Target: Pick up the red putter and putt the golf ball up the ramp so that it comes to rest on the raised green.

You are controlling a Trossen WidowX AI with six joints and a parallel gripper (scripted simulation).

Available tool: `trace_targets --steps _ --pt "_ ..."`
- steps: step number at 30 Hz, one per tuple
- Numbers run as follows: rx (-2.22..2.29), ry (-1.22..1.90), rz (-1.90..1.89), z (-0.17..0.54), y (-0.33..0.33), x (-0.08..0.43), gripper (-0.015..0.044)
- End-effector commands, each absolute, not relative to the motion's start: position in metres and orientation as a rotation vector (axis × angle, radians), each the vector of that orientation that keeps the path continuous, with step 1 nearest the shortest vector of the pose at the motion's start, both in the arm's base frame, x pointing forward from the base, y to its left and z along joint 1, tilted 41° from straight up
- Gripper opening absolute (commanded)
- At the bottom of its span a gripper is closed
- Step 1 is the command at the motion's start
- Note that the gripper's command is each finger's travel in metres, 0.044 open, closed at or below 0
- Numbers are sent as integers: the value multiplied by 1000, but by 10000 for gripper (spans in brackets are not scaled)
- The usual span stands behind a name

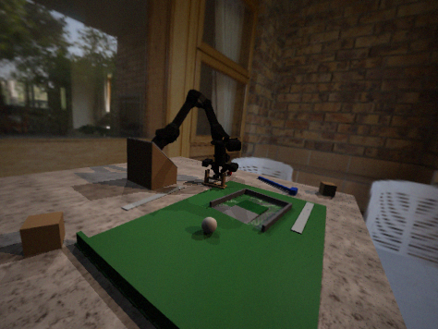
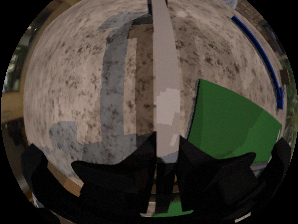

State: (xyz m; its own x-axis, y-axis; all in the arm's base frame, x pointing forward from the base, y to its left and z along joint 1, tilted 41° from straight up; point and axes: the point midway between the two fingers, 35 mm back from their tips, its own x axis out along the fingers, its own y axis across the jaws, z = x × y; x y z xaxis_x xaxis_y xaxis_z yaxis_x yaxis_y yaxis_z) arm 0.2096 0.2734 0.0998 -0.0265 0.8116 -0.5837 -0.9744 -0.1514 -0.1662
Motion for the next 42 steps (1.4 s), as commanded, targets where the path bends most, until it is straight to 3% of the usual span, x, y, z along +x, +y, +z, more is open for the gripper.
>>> trace_targets --steps 1,21,29,42 --pt "-658 322 1604 102 272 210 0" --pt "-661 326 1604 175 208 208 0" --pt "-651 372 1591 164 208 212 0" --pt "-499 672 1371 124 158 274 0"
